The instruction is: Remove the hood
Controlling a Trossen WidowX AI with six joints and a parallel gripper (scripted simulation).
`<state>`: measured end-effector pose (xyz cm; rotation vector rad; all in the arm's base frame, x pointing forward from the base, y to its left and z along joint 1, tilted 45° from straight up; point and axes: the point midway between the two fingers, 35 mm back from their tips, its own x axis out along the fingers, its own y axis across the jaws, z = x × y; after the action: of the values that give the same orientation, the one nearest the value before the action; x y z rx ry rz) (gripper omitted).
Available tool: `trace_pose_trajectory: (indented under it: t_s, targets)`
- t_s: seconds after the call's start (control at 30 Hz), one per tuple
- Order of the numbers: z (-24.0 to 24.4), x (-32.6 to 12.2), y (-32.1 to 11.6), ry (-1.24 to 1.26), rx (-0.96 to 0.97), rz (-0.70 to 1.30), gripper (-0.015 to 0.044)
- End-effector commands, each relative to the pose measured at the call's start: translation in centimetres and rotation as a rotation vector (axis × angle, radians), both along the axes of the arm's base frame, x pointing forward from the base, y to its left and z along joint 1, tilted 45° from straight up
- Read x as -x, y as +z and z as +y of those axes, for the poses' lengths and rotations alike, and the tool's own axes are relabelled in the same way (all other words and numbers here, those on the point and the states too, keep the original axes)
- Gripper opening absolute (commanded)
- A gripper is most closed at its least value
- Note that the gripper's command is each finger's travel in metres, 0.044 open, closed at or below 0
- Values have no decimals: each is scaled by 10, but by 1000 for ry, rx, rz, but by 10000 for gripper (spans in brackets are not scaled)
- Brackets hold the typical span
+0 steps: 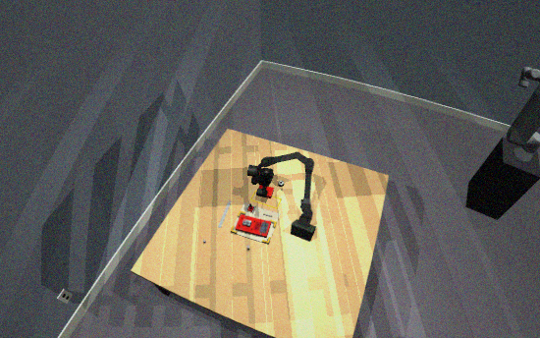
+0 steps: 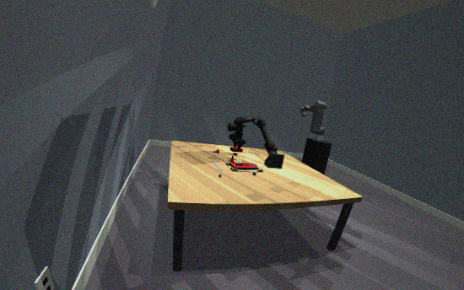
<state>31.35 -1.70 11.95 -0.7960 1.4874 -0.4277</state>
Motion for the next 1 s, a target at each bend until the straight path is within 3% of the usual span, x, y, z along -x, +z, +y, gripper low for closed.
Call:
trace_pose_trajectory:
  t_s: [0.0,0.97]
  targets:
    - [-3,0,-2,4,3,0,0]
    - [-22,-2,-21,4,3,0,0]
